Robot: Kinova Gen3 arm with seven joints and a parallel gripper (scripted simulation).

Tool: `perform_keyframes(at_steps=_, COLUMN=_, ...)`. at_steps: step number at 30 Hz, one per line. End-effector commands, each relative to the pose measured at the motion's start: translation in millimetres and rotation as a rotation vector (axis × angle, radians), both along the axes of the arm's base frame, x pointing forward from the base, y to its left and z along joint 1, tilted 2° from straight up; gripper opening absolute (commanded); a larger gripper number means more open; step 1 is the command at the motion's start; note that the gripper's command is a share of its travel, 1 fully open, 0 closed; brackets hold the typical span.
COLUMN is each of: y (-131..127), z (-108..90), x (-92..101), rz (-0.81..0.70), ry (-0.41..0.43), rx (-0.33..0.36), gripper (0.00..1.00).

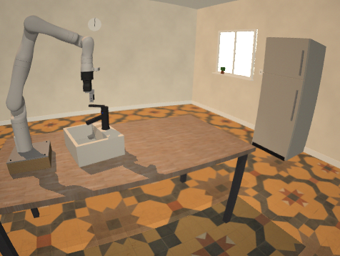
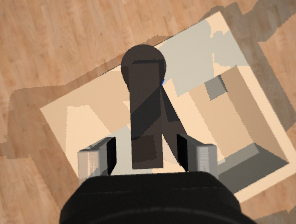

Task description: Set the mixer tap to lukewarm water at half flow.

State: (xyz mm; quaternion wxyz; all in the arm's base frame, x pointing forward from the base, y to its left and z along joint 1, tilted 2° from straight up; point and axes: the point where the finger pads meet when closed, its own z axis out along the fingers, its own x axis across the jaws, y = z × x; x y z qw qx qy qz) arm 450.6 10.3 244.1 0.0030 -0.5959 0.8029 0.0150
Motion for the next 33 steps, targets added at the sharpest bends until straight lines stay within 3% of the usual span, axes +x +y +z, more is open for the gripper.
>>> perform_keyframes(at_steps=1, y=0.0, z=-4.1, x=-1.0, rz=0.000, ry=0.003, rx=0.000, gripper=1.00)
perform_keyframes(at_steps=33, y=0.3, z=-12.8, x=-1.1, rz=0.000, ry=0.003, rx=0.000, gripper=1.00)
